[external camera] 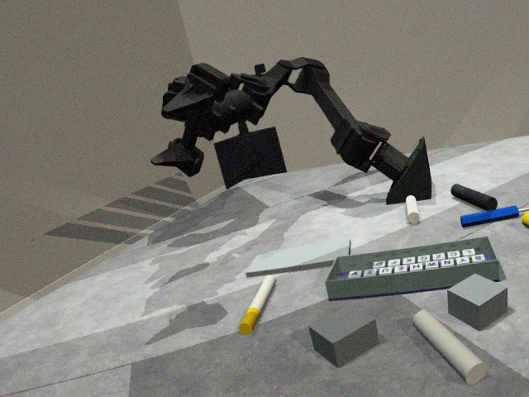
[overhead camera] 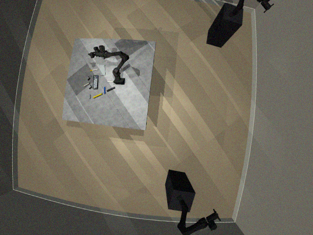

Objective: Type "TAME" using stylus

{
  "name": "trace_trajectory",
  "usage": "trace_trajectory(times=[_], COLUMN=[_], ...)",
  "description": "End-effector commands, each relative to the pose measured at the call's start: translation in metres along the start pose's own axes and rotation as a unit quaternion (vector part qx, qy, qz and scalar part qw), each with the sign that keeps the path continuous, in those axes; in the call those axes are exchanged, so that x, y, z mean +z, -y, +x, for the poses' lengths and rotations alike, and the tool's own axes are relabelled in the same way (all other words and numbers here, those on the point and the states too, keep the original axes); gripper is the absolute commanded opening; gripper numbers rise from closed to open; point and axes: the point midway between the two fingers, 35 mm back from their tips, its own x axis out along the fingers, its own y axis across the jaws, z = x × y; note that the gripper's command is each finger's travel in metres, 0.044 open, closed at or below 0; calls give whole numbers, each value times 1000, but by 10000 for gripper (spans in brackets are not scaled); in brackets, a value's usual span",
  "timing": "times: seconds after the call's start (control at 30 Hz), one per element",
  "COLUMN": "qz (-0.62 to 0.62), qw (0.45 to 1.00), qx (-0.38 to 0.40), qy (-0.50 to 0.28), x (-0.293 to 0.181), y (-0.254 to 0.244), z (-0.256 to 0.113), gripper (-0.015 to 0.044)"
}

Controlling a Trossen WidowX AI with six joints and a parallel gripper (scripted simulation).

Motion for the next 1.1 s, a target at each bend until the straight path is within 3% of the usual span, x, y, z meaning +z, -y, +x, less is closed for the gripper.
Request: trace_trajectory(times=[0.0, 0.27, 0.53, 0.8, 1.07], qz=[2, 38, -9, -126, -296], qw=[1000, 972, 896, 794, 683], qx=[0, -11, -41, -100, -168], qy=[-5, -231, -443, -586, -646], x=[-2, -94, -204, -296, -363], y=[-1, -37, -91, -123, -145], z=[2, 57, 67, 44, 5], gripper=[414, 204, 0, 0, 0])
